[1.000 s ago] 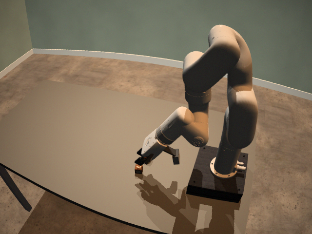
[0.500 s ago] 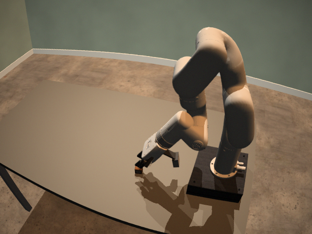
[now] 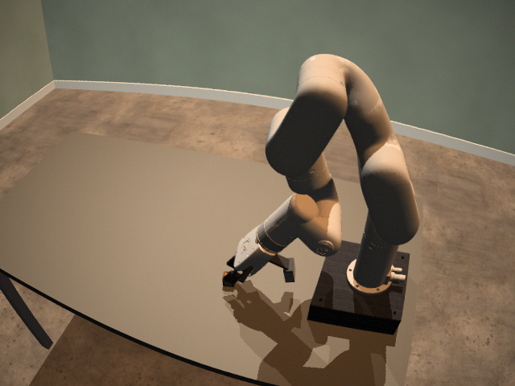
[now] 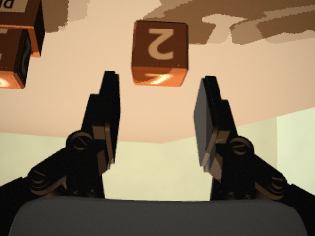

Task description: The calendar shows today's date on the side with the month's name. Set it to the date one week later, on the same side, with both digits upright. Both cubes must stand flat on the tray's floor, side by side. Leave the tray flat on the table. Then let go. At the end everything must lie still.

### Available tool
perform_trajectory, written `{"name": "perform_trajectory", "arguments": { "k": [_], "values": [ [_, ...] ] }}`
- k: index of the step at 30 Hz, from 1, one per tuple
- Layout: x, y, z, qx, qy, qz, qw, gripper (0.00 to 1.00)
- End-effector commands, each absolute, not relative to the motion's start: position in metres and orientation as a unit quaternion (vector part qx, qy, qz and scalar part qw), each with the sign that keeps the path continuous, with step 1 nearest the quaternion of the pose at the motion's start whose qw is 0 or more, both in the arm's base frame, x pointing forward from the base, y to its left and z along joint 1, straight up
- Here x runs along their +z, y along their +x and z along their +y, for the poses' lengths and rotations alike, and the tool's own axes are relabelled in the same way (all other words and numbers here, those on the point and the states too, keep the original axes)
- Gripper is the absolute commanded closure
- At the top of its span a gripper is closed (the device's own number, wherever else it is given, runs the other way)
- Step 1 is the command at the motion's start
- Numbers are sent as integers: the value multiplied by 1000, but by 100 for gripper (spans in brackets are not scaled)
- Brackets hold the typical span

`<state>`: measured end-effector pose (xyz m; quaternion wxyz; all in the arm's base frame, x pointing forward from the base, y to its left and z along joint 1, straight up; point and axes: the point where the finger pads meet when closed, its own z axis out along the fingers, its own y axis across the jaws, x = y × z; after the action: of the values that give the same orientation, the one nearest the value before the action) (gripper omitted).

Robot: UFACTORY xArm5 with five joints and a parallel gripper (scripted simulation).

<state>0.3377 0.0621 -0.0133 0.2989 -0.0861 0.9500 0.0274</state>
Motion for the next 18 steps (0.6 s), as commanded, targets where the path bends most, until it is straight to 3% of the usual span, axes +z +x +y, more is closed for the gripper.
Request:
{"name": "perform_trajectory", "arguments": {
  "k": [1,18],
  "values": [
    [-19,338,62,28,-86,950,300,53],
    [-34,338,62,28,-86,950,300,53]
  ]
}}
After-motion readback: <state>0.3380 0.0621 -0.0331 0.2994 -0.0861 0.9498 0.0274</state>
